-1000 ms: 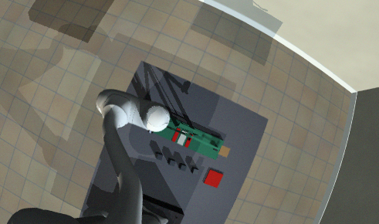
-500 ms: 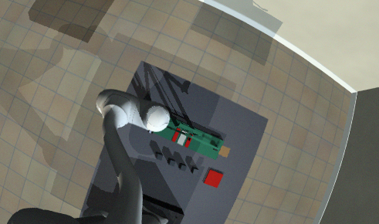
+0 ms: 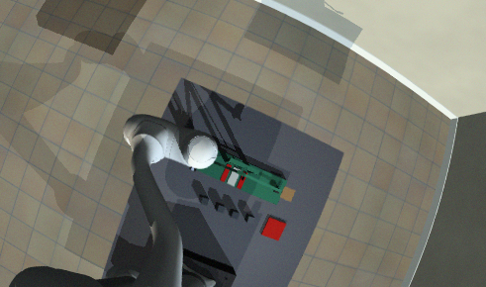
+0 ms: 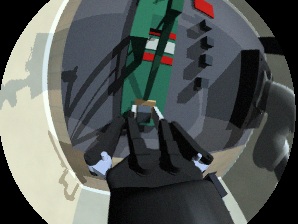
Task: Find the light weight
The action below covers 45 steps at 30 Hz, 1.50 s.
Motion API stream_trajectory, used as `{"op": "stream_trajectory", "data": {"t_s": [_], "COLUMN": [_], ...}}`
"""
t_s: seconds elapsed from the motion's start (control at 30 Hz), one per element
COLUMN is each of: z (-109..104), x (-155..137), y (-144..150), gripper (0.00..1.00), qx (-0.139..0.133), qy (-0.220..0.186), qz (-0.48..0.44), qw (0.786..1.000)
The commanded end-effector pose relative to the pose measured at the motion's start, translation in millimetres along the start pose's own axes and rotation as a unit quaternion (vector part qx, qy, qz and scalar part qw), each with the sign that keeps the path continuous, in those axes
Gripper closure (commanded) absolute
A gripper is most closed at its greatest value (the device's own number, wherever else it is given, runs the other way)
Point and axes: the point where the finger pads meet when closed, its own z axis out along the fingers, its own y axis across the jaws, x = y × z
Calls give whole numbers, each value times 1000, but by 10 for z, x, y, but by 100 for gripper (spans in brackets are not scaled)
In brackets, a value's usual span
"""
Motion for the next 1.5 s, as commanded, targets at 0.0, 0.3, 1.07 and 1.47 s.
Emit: {"op": "stream_trajectory", "data": {"t_s": [0.0,0.3,1.07,1.47], "z": [-1,-101,-901,-901], "x": [0,0,0,0], "y": [0,0,0,0], "gripper": [65,65,65,0], "qx": [0,0,0,0], "qy": [0,0,0,0], "qz": [0,0,0,0], "qw": [1000,1000,1000,1000]}}
